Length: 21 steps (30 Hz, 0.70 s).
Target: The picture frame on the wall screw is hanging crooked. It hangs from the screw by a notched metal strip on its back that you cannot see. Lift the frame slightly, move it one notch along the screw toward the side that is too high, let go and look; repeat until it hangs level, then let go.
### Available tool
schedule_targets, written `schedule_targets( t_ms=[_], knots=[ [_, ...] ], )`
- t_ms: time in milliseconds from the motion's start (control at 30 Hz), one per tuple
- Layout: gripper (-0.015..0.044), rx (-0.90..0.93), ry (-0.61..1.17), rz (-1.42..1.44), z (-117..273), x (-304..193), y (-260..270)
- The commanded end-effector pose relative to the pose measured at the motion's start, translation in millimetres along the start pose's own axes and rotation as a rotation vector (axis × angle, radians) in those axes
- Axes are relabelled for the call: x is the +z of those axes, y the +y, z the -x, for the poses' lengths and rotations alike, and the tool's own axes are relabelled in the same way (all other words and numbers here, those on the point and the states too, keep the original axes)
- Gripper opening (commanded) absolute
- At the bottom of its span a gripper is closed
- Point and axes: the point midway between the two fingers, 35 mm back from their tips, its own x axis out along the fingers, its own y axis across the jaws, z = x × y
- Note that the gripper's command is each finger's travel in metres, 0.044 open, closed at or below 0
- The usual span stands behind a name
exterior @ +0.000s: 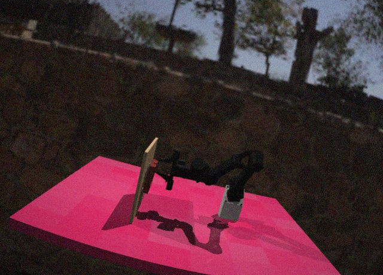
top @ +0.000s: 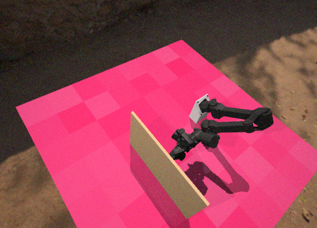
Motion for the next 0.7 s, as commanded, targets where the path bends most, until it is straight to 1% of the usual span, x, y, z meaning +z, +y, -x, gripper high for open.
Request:
schedule_targets(
  t_ms=[0, 300, 433, 467, 667],
  knots=[
    [0.0260, 0.004, -0.001, -0.027, 19.2, -4.2, 1.6],
    [0.0260, 0.013, -0.003, -0.134, 92.7, -0.3, -4.4],
    [0.0260, 0.013, -0.003, -0.141, 97.4, 1.3, -5.5],
    [0.0260, 0.011, 0.001, -0.129, 89.5, -1.8, -2.4],
    [0.0260, 0.012, -0.003, -0.232, 104.5, 7.9, 37.6]
  ],
)
